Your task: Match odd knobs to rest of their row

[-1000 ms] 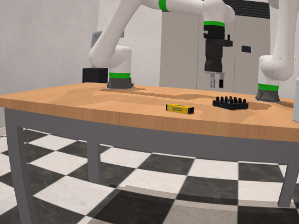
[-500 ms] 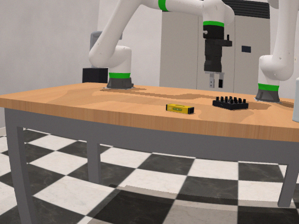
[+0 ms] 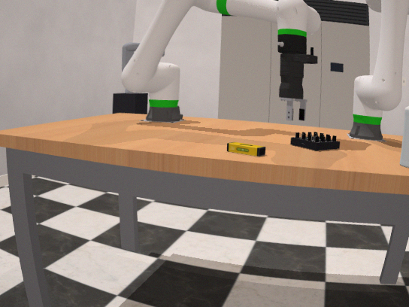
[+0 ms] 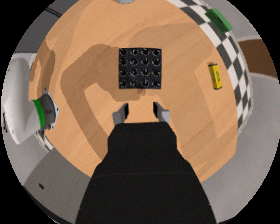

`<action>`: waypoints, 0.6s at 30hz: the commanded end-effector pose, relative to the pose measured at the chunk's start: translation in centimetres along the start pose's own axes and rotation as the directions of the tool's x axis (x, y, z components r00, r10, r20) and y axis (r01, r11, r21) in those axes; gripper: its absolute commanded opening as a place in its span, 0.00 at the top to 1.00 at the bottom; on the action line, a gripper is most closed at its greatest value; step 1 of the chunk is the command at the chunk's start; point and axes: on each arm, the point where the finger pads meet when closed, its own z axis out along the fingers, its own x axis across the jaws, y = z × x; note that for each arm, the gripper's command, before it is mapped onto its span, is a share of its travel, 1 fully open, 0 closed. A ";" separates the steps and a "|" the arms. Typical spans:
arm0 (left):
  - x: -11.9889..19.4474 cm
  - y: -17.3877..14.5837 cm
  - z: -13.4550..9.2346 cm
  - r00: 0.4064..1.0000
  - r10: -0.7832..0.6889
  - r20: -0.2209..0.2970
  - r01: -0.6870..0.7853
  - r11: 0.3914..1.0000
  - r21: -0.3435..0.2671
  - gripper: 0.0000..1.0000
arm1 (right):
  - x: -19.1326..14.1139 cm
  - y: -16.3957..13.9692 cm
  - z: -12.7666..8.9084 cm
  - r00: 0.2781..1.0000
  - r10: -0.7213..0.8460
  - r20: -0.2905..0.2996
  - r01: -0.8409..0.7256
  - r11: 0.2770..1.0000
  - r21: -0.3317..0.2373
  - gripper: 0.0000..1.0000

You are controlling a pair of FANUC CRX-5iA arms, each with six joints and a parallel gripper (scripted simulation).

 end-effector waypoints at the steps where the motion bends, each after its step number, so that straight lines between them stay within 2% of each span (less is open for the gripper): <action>1: 0.0 0.0 -0.1 1.000 0.000 0.000 0.000 1.000 -0.002 0.00 | 0.0 -0.1 -0.1 1.000 0.000 0.000 0.000 1.000 0.002 0.00; 13: 0.0 0.0 -0.1 1.000 0.000 0.000 0.000 1.000 -0.002 0.00 | 0.0 -0.1 -0.2 1.000 0.008 0.000 -0.008 1.000 0.002 0.00; 18: 0.0 0.0 -0.1 1.000 0.000 0.000 0.000 1.000 -0.002 0.00 | 0.4 -1.8 -0.6 0.984 0.181 0.001 -0.181 0.984 0.002 0.00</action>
